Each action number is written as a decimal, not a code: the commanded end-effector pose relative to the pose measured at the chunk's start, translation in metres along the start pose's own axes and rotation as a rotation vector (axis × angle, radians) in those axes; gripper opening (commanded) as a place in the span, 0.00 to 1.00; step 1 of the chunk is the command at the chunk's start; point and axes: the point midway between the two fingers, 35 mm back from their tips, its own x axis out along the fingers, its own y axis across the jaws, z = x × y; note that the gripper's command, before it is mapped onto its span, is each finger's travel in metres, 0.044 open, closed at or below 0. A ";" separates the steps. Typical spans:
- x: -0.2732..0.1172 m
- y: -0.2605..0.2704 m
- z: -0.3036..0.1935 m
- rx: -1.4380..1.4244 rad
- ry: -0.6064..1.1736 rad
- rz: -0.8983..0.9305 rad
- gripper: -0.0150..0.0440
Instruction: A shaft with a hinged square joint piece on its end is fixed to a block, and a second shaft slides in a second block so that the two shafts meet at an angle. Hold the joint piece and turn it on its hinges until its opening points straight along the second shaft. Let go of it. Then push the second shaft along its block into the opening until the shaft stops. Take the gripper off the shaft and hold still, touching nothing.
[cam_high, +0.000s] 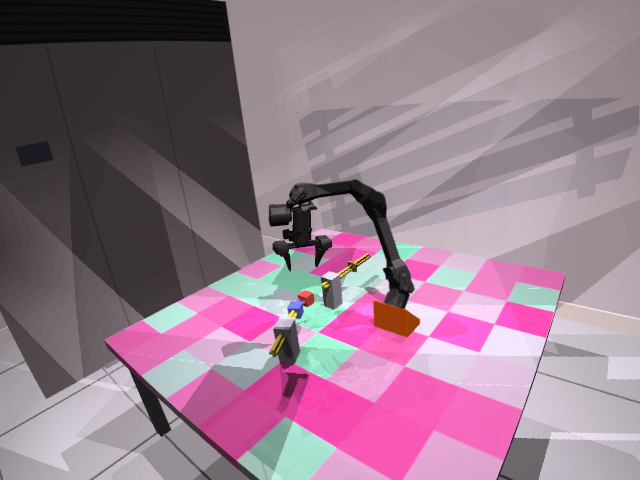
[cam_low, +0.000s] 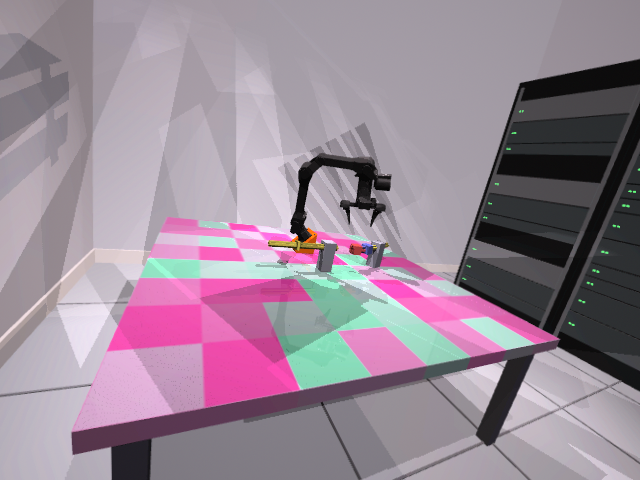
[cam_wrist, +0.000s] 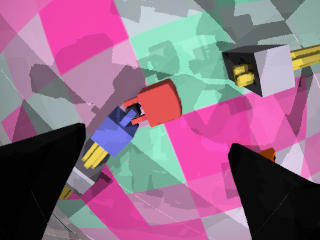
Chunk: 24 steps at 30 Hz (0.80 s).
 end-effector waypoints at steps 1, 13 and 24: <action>-0.013 0.000 -0.004 -0.143 -0.001 -0.009 1.00; -0.015 -0.003 -0.001 -0.125 0.000 0.004 1.00; -0.002 -0.027 0.018 0.226 0.113 0.075 1.00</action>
